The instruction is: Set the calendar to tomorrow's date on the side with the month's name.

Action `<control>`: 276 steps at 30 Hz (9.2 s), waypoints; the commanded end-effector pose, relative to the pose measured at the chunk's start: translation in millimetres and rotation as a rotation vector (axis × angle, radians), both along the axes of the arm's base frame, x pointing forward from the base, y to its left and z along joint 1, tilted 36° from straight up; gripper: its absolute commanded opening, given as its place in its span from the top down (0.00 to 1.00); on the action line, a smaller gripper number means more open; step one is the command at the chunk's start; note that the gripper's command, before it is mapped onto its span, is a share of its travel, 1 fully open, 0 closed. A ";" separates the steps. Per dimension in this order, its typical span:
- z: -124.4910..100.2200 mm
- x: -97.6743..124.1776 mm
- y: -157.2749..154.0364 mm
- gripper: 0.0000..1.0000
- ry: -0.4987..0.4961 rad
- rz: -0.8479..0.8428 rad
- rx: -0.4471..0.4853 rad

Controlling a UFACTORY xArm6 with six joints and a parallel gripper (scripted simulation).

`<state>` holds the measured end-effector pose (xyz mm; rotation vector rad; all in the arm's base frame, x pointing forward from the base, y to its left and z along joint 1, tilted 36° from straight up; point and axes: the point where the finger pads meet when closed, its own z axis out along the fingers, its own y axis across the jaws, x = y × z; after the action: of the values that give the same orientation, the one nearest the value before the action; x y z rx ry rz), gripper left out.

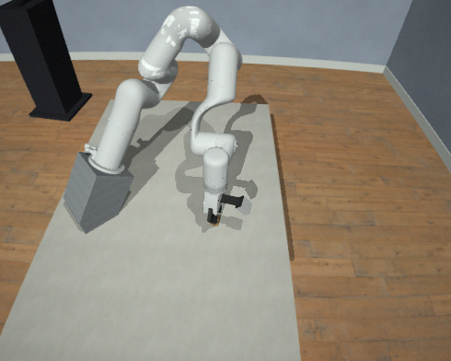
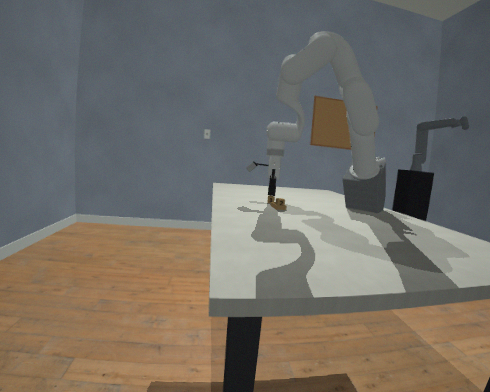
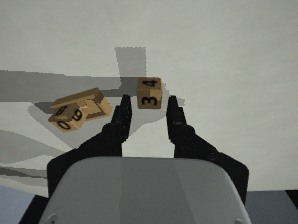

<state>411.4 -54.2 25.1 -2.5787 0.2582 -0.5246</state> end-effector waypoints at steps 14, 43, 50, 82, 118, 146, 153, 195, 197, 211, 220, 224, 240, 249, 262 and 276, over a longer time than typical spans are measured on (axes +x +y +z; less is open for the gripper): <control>0.7 0.6 -0.7 0.53 -0.002 -0.001 -0.001; -11.0 6.7 5.5 0.53 -0.002 -0.001 -0.001; -16.8 9.6 8.7 0.53 -0.002 -0.001 -0.001; -20.4 11.5 10.5 0.53 -0.002 -0.001 -0.001; -20.4 11.5 10.5 0.73 -0.002 -0.001 -0.001; 47.4 -23.2 -25.5 0.73 -0.002 -0.001 -0.001; 59.6 -29.5 -32.0 0.73 -0.002 -0.001 -0.001; 88.1 -42.7 18.2 0.73 0.345 -0.650 0.327; 89.7 -43.9 21.6 0.73 0.369 -0.695 0.350; 99.1 -52.1 41.9 0.73 0.518 -0.977 0.498; 99.9 -52.9 43.7 0.73 0.531 -1.003 0.512; 99.9 -52.9 43.7 0.73 0.531 -1.003 0.512; 90.0 -47.7 49.3 0.73 0.532 -1.003 0.511; 67.9 -36.1 61.9 0.73 0.532 -1.003 0.511; 49.8 -26.7 72.2 0.73 0.532 -1.003 0.511; 48.8 -26.1 72.8 0.73 0.532 -1.003 0.511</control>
<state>384.6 18.9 73.4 -1.8806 1.6577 -0.0340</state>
